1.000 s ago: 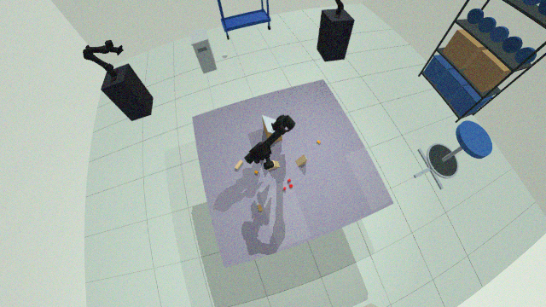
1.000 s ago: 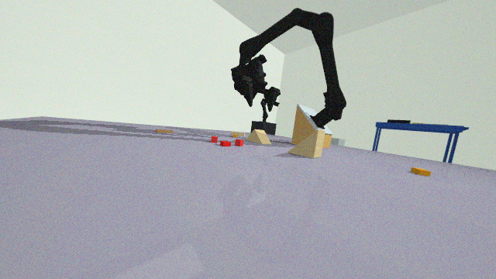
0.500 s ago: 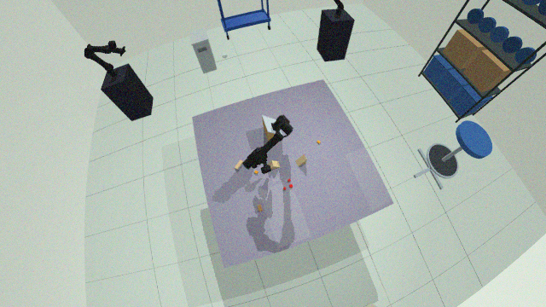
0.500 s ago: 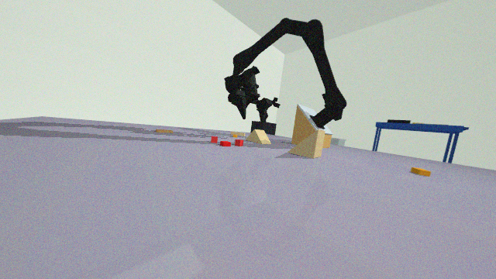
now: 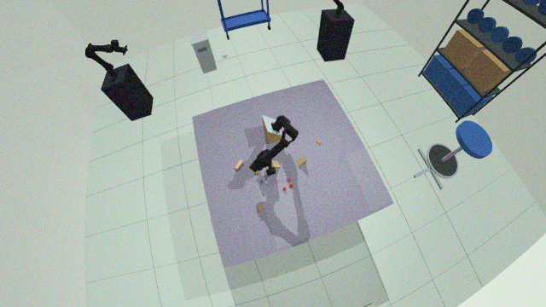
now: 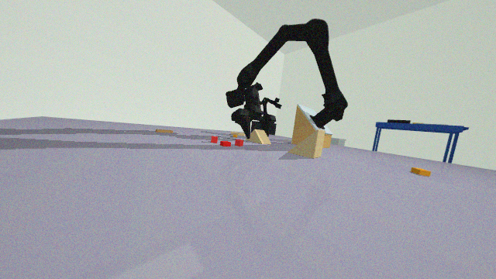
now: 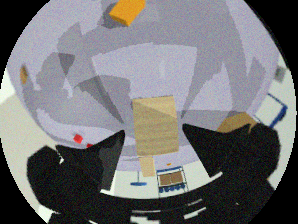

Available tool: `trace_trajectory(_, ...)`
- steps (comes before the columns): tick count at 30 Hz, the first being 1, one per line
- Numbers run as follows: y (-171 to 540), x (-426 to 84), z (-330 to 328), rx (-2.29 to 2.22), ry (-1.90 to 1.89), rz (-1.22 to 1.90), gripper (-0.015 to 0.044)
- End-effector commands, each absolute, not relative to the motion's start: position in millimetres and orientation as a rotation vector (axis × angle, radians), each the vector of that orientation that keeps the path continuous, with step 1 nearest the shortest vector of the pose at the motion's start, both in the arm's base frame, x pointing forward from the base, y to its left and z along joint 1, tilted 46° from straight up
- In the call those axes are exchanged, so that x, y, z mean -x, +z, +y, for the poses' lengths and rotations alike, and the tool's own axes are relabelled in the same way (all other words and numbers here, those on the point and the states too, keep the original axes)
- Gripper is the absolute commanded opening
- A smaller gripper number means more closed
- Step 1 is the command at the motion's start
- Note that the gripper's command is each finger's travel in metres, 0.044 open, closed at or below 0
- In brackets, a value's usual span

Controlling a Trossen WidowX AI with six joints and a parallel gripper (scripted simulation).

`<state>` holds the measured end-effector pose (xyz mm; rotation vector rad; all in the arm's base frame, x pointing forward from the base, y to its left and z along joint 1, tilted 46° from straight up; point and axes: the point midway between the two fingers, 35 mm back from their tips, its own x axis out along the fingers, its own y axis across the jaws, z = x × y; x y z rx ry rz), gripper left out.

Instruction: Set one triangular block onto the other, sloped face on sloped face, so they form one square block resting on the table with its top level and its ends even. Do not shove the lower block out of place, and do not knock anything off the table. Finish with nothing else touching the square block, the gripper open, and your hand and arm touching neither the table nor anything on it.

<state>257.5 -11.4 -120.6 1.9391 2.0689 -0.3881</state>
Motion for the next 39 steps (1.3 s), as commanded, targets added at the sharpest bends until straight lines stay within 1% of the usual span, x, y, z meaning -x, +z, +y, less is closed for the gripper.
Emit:
trace_trajectory(1,-120,-256,-9,-1.948,-0.391,2.072,0.044)
trace_trajectory(6,-120,-256,-9,-1.948,-0.391,2.072,0.044)
trace_trajectory(14,-120,-257,-10,-1.939,-0.388,2.072,0.023)
trace_trajectory(21,-120,-257,-10,-1.939,-0.388,2.072,0.0183)
trace_trajectory(28,-114,-259,-17,-1.938,-0.391,2.07,0.0)
trace_trajectory(39,-80,-263,-54,-1.937,-0.397,2.067,0.0)
